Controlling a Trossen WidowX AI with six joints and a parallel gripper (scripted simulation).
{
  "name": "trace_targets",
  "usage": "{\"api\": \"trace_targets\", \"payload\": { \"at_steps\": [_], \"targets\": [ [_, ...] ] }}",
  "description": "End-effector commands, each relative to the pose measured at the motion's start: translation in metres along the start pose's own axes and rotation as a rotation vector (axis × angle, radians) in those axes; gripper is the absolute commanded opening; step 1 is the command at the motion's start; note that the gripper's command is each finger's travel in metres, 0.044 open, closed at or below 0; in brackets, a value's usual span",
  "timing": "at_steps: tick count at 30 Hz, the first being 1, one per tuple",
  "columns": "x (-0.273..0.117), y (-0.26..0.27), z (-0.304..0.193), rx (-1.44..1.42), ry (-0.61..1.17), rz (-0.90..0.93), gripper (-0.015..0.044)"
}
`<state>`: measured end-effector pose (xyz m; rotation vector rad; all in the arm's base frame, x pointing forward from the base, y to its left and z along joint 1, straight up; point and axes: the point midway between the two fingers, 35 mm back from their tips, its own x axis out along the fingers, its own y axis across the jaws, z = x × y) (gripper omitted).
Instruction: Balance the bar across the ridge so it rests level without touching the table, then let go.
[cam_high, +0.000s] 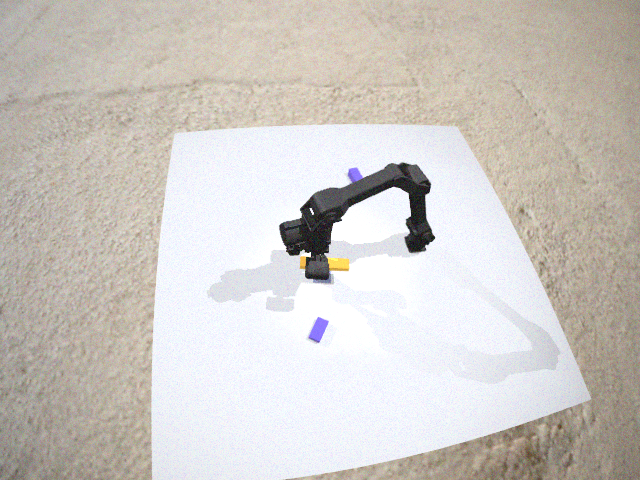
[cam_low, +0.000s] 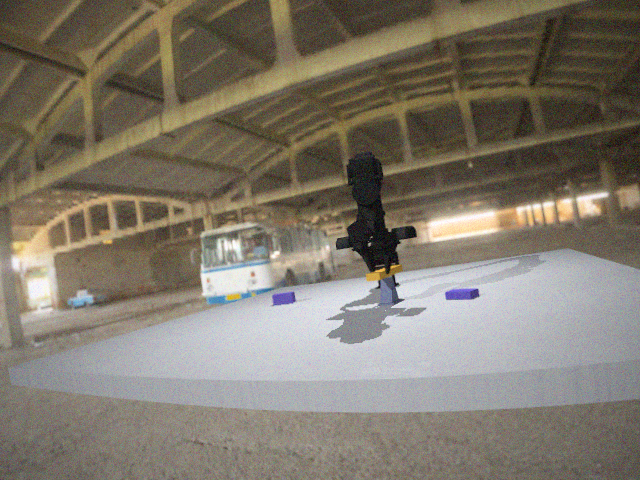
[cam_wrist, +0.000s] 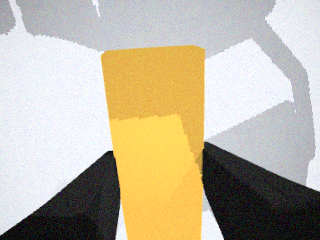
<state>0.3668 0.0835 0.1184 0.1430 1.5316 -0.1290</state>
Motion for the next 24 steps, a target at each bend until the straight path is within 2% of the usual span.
{"api": "trace_targets", "payload": {
  "at_steps": [1, 2, 8, 9, 24],
  "targets": [
    [0.0001, 0.0000, 0.0000, 0.000, 0.000, 0.000, 0.0000],
    [0.0001, 0.0000, 0.0000, 0.000, 0.000, 0.000, 0.0000],
    [0.0001, 0.0000, 0.0000, 0.000, 0.000, 0.000, 0.0157],
    [0.0001, 0.0000, 0.0000, 0.000, 0.000, 0.000, 0.0167],
    [0.0001, 0.0000, 0.0000, 0.000, 0.000, 0.000, 0.0168]
  ]
}}
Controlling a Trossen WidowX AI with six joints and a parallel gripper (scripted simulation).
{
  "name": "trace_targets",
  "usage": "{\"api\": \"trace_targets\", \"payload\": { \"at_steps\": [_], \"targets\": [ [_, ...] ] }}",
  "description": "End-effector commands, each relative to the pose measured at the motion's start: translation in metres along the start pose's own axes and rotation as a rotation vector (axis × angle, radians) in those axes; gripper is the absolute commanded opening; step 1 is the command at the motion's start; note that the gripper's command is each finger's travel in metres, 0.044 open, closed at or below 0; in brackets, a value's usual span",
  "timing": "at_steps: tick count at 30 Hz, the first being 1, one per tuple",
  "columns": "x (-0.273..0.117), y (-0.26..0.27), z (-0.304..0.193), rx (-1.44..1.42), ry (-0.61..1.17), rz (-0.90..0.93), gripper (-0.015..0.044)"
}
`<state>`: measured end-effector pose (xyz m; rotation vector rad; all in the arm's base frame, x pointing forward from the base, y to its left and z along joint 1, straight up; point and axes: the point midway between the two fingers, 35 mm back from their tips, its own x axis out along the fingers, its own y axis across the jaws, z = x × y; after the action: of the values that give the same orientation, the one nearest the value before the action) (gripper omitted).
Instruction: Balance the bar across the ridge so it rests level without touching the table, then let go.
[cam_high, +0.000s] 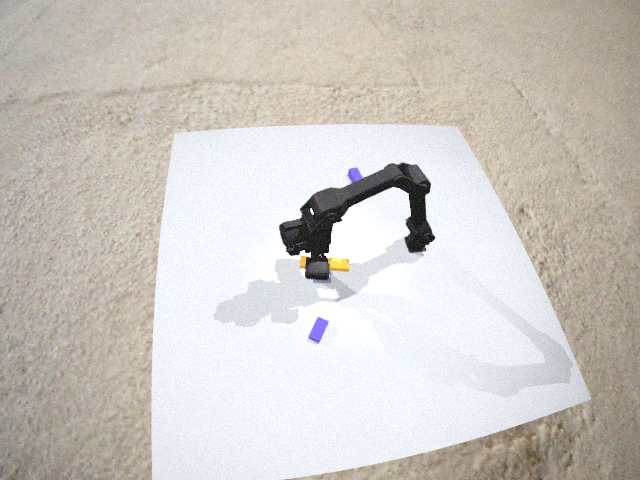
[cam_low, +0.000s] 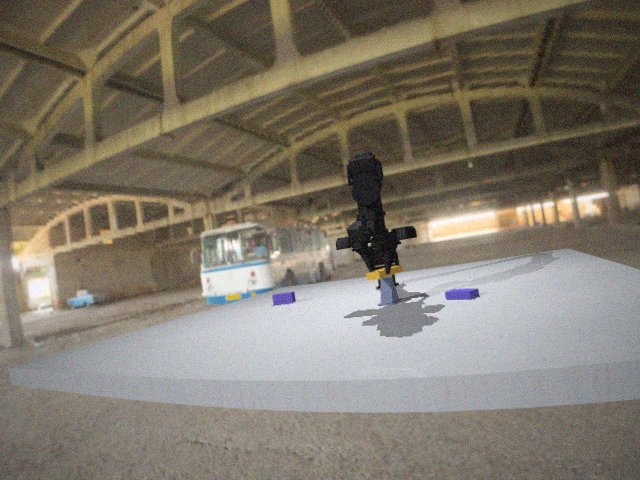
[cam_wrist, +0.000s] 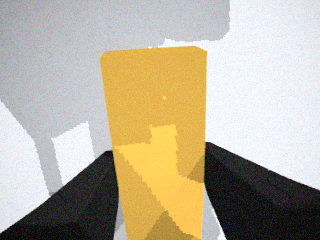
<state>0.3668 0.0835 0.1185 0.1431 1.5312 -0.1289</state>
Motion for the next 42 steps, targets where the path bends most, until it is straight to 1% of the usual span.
{"api": "trace_targets", "payload": {
  "at_steps": [1, 28, 29, 40, 42],
  "targets": [
    [0.0002, 0.0000, -0.0001, 0.000, 0.001, 0.000, 0.0168],
    [0.0002, 0.0000, -0.0001, 0.000, 0.001, 0.000, 0.0173],
    [0.0002, 0.0000, -0.0001, 0.000, 0.001, 0.000, 0.0185],
    [0.0002, 0.0000, -0.0001, 0.000, 0.001, 0.000, 0.0185],
    [0.0002, 0.0000, -0.0001, 0.000, 0.001, 0.000, 0.0238]
  ]
}}
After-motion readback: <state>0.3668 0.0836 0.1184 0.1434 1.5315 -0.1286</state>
